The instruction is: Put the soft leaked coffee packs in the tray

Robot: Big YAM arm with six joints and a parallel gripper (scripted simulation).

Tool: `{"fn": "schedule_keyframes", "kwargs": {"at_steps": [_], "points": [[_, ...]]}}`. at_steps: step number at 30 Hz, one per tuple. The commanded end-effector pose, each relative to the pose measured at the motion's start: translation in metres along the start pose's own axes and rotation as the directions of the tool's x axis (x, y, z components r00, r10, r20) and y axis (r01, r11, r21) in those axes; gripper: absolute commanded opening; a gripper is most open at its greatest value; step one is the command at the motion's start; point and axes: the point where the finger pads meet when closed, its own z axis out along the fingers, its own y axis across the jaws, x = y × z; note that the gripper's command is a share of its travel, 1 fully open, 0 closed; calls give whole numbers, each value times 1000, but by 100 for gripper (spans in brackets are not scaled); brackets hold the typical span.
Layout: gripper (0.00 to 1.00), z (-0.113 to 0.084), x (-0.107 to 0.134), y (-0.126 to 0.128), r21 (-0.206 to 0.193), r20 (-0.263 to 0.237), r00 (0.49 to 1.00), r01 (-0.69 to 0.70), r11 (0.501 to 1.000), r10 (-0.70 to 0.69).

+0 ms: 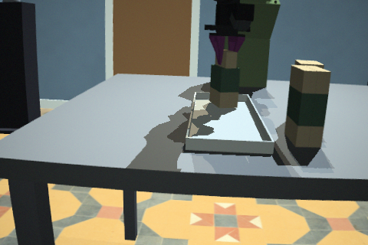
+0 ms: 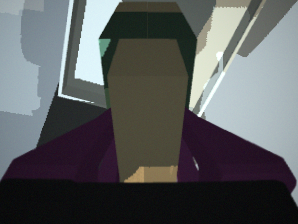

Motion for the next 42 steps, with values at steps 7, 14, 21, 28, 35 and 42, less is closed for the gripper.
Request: {"fn": "schedule_keyframes", "kwargs": {"at_steps": [7,14,21,28,35,42], "points": [[78,-1,-8,2,2,14,1000,5,1000,-5],[78,-1,-8,2,2,14,1000,5,1000,-5],[78,-1,-8,2,2,14,1000,5,1000,-5],[78,-1,-8,2,2,14,1000,5,1000,-5],[78,-1,-8,2,2,14,1000,5,1000,-5],[78,-1,-8,2,2,14,1000,5,1000,-5]]}}
